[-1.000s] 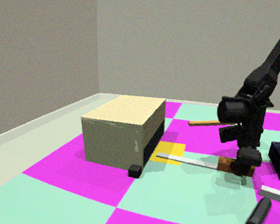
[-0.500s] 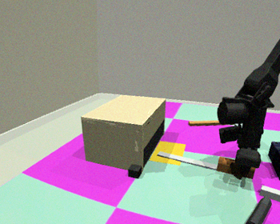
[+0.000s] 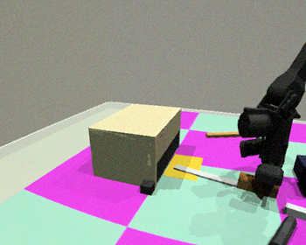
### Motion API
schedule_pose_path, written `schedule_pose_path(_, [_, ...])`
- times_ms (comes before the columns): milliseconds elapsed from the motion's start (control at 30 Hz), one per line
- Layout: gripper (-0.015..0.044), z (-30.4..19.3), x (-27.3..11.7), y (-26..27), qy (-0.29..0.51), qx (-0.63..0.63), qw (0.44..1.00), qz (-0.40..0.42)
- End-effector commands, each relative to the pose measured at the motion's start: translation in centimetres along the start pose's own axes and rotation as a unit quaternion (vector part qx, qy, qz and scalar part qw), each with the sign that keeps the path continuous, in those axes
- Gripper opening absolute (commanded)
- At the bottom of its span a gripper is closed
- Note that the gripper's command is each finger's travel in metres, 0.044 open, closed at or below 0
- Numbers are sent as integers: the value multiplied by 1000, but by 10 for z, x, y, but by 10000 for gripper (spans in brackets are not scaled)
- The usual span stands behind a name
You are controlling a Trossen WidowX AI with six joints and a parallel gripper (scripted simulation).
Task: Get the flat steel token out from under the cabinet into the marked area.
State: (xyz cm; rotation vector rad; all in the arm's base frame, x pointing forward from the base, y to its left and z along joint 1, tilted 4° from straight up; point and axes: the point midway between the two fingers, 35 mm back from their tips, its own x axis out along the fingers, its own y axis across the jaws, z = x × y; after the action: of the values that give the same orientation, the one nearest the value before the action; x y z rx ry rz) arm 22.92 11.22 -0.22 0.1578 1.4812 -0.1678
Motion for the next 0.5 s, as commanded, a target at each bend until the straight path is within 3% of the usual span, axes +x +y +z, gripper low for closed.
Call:
schedule_pose_path(0, [0, 0, -1, 4, -1, 16, 1000, 0])
schedule_pose_path(467, [0, -3, -2, 20, -1, 33, 999, 1])
